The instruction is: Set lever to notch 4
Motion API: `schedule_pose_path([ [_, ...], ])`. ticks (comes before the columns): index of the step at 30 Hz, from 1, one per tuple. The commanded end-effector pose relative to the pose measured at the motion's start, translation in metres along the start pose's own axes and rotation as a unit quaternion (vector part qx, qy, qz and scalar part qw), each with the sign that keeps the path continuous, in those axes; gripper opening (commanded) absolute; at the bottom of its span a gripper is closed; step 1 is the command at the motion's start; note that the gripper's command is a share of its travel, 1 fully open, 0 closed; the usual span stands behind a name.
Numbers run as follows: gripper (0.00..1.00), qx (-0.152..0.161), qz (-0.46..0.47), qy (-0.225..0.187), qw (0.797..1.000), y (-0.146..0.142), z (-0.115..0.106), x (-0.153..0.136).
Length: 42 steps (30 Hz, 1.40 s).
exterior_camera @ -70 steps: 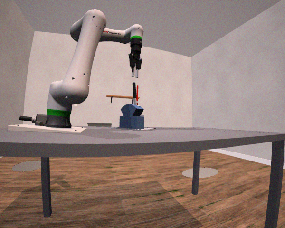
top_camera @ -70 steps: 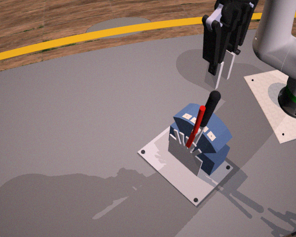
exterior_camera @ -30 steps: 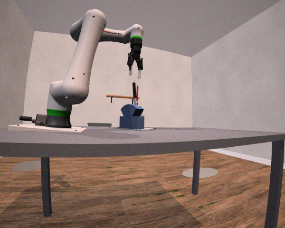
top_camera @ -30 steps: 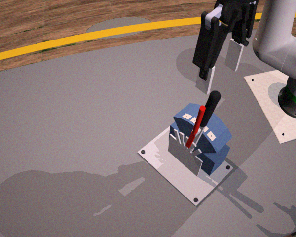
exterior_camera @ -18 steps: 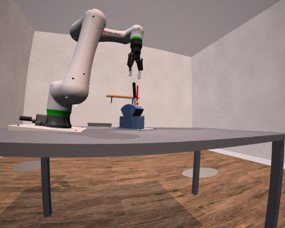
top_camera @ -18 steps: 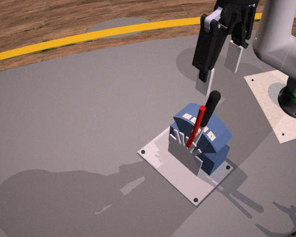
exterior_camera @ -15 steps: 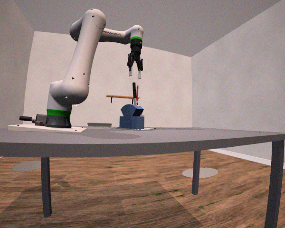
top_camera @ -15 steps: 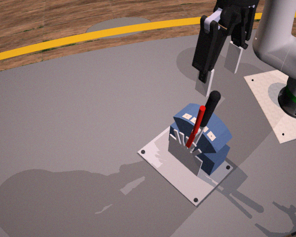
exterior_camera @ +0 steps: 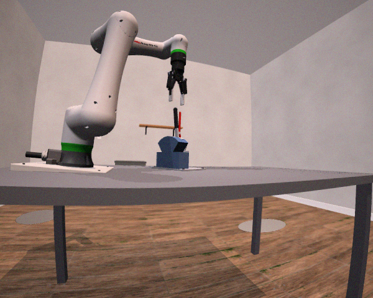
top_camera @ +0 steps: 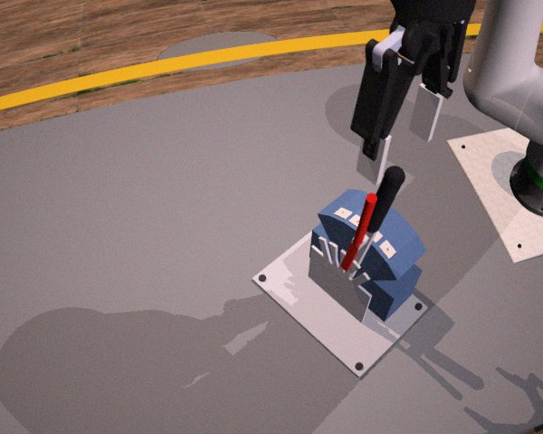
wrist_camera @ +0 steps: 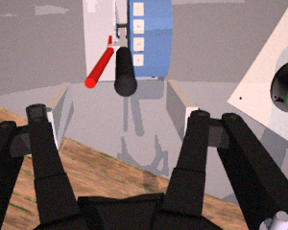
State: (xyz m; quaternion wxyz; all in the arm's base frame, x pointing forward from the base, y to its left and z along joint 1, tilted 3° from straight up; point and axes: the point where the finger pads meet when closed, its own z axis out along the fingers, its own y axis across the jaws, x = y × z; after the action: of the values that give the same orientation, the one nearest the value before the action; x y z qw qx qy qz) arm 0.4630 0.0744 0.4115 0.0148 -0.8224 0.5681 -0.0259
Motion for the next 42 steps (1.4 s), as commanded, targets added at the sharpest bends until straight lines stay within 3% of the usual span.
schedule_pose_path([
  [1,0.56,0.000,0.000,0.000,1.000,-0.0002,0.0020,0.0000],
  [42,0.56,0.000,0.000,0.000,1.000,-0.0005,0.0104,-0.0001],
])
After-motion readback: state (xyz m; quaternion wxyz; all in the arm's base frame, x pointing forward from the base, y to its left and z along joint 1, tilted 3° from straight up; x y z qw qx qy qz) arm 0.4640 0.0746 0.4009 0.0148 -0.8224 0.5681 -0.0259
